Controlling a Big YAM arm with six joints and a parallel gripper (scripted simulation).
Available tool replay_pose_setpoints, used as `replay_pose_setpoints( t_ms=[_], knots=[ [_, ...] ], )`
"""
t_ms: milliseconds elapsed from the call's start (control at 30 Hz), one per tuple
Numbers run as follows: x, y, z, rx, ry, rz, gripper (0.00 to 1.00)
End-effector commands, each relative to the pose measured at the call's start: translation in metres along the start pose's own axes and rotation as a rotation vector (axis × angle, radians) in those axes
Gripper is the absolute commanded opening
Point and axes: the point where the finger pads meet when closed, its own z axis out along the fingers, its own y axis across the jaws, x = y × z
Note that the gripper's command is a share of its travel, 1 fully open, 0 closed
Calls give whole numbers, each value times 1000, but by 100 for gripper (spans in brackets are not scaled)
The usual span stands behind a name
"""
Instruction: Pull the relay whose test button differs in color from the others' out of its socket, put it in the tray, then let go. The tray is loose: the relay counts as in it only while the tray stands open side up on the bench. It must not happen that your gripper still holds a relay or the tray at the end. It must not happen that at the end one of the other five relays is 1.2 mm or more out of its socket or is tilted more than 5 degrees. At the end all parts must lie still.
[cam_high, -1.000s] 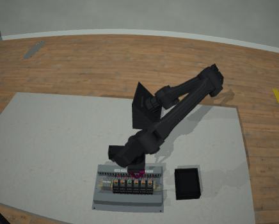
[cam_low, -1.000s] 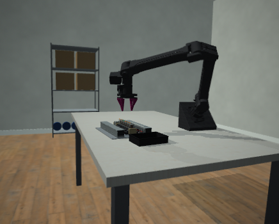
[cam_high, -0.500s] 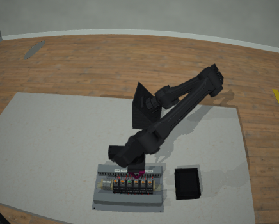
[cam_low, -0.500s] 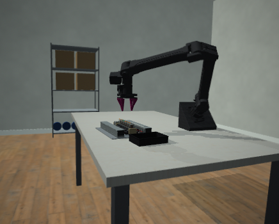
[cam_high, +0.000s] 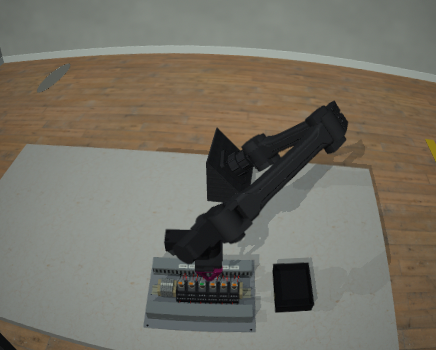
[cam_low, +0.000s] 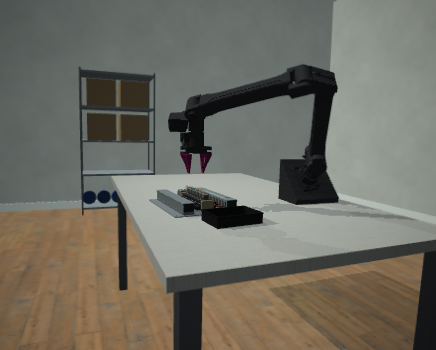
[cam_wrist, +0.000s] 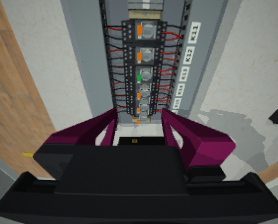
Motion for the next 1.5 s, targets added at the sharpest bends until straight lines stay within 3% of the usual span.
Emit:
replay_pose_setpoints(
  t_ms=[0, 233, 433, 867, 1467],
  knots=[
    [-27, 9, -20, -36, -11, 2, 59],
    [-71, 6, -22, -37, -12, 6, 59],
    [-89, 5, -22, -39, -11, 7, 59],
    [-70, 15, -20, -32, -19, -35, 59],
    [-67, 17, -20, -32, -20, -41, 59]
  ],
)
